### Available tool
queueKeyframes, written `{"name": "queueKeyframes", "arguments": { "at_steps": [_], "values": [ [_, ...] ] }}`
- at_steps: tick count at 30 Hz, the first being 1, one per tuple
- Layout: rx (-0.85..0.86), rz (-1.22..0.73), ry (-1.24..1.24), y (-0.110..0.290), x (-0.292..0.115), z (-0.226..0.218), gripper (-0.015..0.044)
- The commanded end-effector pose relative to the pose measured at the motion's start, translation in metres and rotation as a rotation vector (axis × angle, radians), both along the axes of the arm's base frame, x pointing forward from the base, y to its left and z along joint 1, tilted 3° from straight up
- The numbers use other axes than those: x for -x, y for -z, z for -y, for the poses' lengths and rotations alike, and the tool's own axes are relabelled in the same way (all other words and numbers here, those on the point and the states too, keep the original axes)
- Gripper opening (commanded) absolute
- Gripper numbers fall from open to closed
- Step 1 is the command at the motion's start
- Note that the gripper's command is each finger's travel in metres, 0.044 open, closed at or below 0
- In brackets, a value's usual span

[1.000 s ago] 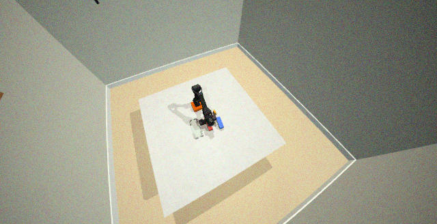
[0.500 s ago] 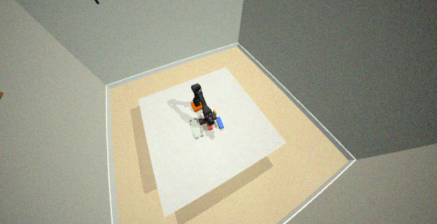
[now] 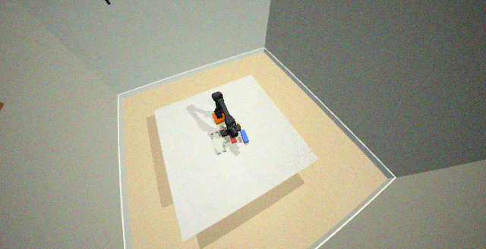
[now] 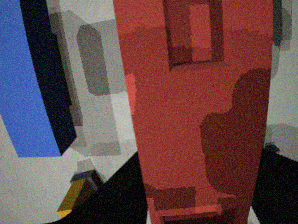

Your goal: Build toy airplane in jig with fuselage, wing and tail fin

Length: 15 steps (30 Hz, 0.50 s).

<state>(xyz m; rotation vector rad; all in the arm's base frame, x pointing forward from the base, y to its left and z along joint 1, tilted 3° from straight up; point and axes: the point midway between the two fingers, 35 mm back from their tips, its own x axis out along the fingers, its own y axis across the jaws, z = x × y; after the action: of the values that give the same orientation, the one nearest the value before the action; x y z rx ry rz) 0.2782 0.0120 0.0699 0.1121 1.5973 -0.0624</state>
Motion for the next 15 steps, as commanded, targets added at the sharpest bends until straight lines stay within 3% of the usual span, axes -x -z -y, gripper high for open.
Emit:
{"name": "queueKeyframes", "arguments": {
  "at_steps": [1,15],
  "values": [
    [-0.005,0.017,-0.003,-0.016,-0.002,0.000,0.0000],
    [-0.005,0.016,-0.003,-0.056,0.005,0.001,0.0000]
  ]
}}
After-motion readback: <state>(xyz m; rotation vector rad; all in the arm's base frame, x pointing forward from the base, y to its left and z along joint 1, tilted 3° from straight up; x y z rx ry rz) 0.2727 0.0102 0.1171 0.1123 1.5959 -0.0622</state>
